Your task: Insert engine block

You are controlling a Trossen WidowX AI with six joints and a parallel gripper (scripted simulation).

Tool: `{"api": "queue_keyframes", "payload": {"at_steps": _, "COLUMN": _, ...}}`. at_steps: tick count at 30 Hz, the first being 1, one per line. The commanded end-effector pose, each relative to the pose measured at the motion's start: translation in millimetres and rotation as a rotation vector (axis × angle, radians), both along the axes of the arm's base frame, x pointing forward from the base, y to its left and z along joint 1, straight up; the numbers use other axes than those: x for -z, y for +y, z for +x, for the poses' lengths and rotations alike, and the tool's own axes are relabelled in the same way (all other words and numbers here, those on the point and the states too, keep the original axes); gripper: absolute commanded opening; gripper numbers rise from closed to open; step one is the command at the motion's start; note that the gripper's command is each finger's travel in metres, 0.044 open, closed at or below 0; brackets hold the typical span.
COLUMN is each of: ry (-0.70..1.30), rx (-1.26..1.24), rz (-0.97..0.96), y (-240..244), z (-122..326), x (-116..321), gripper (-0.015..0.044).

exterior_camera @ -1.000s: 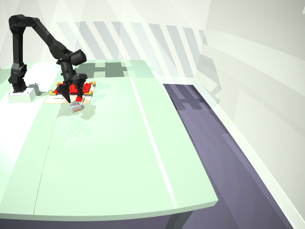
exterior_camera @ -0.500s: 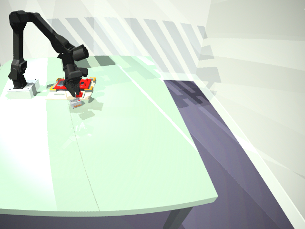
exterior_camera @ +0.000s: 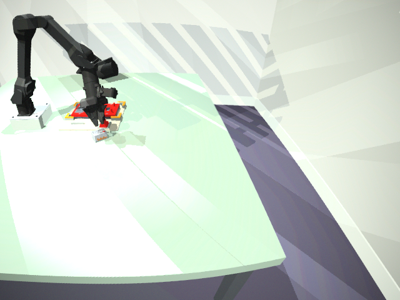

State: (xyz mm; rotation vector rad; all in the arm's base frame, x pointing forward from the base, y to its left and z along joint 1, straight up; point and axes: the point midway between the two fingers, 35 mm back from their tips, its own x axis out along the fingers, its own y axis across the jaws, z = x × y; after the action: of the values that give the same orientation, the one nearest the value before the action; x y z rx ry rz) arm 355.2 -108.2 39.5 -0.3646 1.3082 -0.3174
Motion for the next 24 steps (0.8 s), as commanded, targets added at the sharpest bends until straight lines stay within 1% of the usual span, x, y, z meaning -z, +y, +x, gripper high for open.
{"api": "queue_keyframes", "payload": {"at_steps": 1, "ry": -0.049, "rx": 0.136, "rz": 0.061, "y": -1.4, "z": 2.2, "x": -1.0, "gripper": 0.044}}
{"api": "queue_keyframes", "payload": {"at_steps": 24, "ry": -0.249, "rx": 0.836, "rz": 0.313, "y": -5.0, "z": 2.1, "x": -11.1, "gripper": 0.044}}
